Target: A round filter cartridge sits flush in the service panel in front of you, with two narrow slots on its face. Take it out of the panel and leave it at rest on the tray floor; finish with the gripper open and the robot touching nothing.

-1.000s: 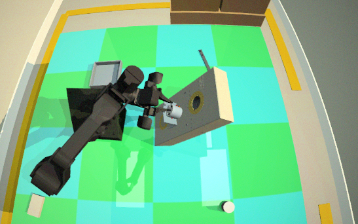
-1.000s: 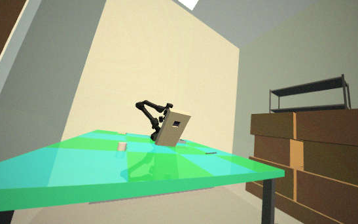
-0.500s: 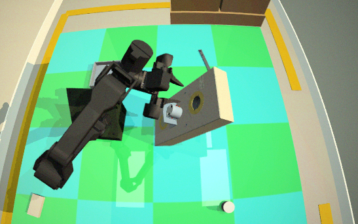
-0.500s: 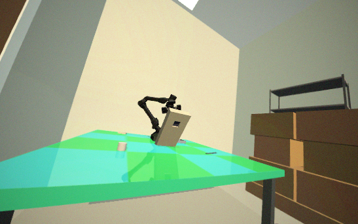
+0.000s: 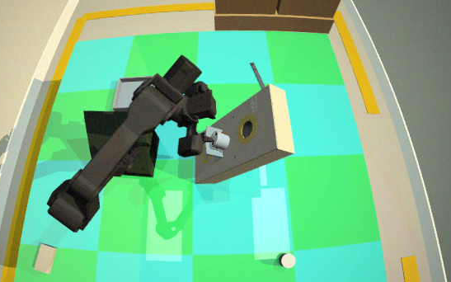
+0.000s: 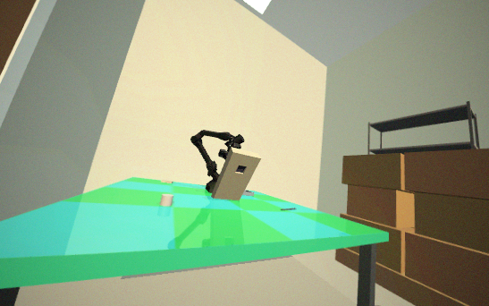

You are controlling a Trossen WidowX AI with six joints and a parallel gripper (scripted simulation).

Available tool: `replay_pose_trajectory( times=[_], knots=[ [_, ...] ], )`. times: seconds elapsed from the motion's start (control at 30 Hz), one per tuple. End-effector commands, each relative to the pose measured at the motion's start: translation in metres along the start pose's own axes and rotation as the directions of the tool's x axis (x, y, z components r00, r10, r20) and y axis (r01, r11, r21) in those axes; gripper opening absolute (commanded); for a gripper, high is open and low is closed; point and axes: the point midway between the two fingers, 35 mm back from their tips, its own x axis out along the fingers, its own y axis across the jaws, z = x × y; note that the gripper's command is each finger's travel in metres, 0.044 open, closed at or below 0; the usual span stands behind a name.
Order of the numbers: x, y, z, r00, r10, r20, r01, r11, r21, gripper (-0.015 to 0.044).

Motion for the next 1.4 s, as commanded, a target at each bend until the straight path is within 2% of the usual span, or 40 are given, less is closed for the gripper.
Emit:
replay_pose_trajectory(
  times=[0.0, 1.13, 1.2, 1.37],
  knots=[
    [0.011, -0.005, -0.023, 0.995, -0.016, -0.094, 0.007, 0.996, -0.090, 0.0305],
    [0.060, -0.006, -0.027, 0.996, -0.018, -0.092, 0.009, 0.996, -0.089, 0.0305],
    [0.056, -0.005, -0.026, 0.995, -0.013, -0.094, 0.005, 0.997, -0.083, 0.0252],
    [0.056, -0.005, -0.026, 0.995, -0.013, -0.094, 0.005, 0.997, -0.083, 0.0219]
  ],
)
